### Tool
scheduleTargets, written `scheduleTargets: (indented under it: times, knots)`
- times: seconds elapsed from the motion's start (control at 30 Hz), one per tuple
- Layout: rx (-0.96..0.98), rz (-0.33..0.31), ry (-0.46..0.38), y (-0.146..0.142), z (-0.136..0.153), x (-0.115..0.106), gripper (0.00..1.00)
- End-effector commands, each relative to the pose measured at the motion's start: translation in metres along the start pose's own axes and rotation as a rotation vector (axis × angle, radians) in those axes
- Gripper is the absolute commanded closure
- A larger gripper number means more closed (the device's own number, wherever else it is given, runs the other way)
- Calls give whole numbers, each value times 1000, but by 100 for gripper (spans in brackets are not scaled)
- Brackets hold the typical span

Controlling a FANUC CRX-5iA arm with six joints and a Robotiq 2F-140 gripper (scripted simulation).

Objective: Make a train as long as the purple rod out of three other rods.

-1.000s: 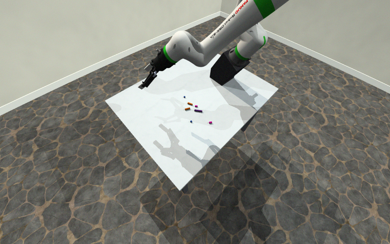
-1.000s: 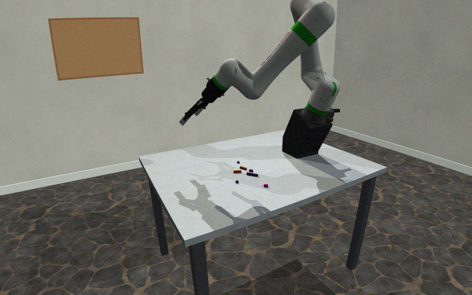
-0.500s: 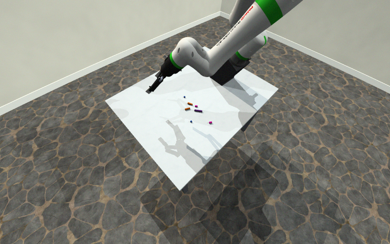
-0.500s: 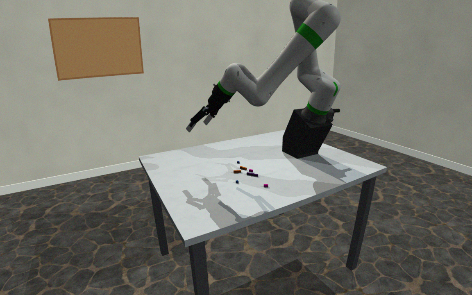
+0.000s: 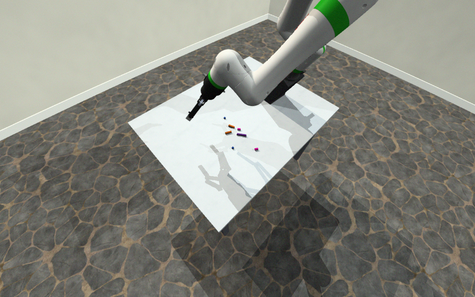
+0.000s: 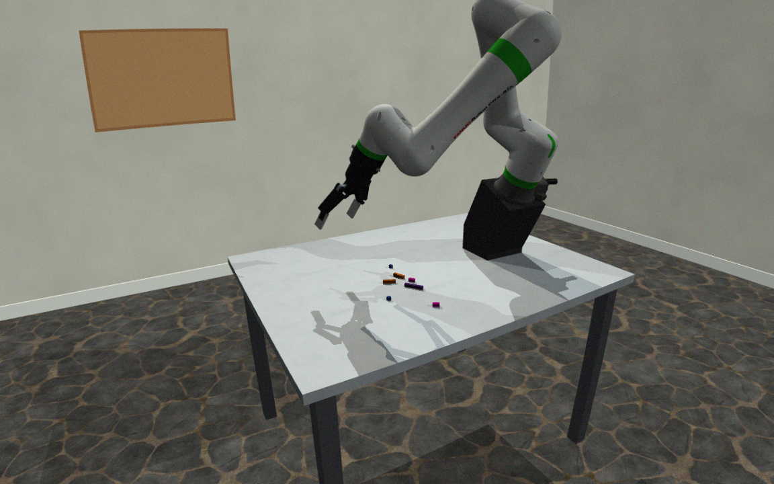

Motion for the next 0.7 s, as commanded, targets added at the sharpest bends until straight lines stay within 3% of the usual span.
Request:
scheduleTargets:
  times: [0.0,0.37,0.43,0.5,0.67]
  knots:
    - [52,-54,149,-2,-24,-2,0]
    - [191,-105,377,2,-138,-16,0]
    - [191,-105,377,2,-138,-16,0]
    - [225,-120,452,5,-175,-25,0]
    - [261,-139,549,11,-221,-40,0]
Point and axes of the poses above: the point where the finger pads meet when closed, its own x axis out along the fingers, its own y axis across the jaws, z = x × y, the point moved 3 cm from there along -x, back along the fingers, and after that the axes turned 6 degrees about x, right-handed, at the moved point
